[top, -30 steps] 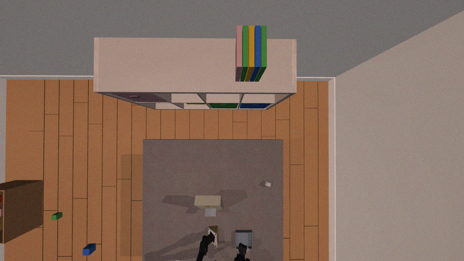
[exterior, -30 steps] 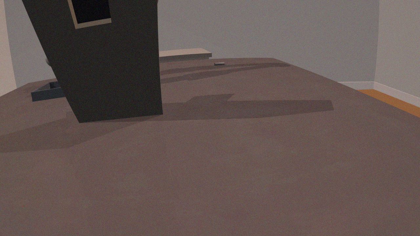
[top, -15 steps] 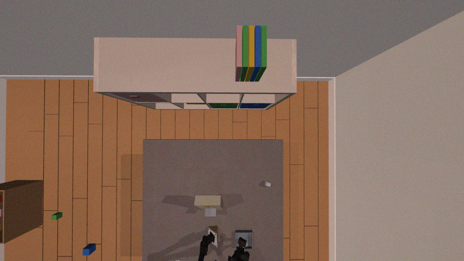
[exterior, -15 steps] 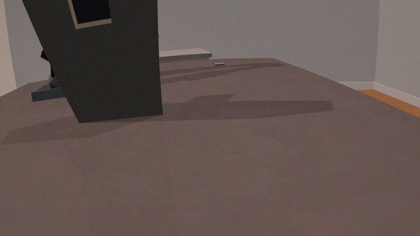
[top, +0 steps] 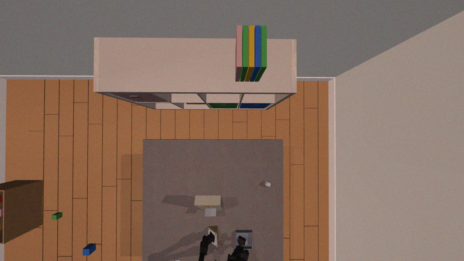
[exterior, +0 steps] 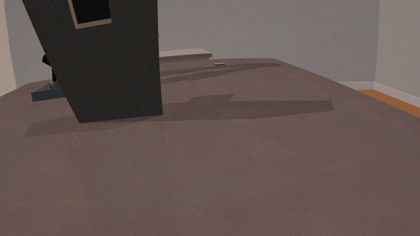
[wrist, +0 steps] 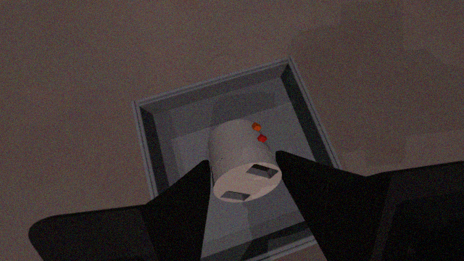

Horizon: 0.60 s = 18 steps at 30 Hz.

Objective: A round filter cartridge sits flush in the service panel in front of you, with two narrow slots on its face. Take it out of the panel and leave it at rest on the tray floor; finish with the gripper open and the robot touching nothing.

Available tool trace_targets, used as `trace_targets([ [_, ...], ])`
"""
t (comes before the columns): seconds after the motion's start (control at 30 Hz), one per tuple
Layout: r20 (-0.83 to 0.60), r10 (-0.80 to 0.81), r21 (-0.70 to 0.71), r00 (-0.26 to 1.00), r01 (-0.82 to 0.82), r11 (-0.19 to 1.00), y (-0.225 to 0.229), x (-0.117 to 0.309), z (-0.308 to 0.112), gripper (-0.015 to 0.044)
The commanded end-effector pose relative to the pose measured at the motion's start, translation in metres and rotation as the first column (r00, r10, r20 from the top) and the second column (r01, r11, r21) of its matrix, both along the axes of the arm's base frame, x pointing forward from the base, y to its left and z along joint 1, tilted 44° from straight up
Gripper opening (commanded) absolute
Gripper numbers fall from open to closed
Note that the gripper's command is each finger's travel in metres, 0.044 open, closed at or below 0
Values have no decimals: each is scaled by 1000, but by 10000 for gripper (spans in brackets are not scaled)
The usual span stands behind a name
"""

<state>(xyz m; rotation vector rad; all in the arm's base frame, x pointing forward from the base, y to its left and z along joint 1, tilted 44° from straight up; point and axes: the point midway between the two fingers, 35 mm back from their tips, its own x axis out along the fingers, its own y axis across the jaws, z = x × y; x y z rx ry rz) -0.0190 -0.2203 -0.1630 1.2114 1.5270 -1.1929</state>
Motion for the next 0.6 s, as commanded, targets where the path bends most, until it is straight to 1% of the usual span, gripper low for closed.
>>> trace_targets([
  [0.0, 0, 0, -2, 1000, 0, 1000, -1, 0, 0, 315],
  [0.17, 0, 0, -2, 1000, 0, 1000, -1, 0, 0, 440],
  [0.3, 0, 0, -2, 1000, 0, 1000, -9, 2, 7, 440],
  [0.43, 1, 0, -2, 1000, 0, 1000, -45, 13, 49, 440],
  [0.53, 1, 0, -2, 1000, 0, 1000, -47, 13, 52, 440],
  [0.57, 0, 6, -14, 1000, -6, 1000, -43, 11, 44, 440],
])
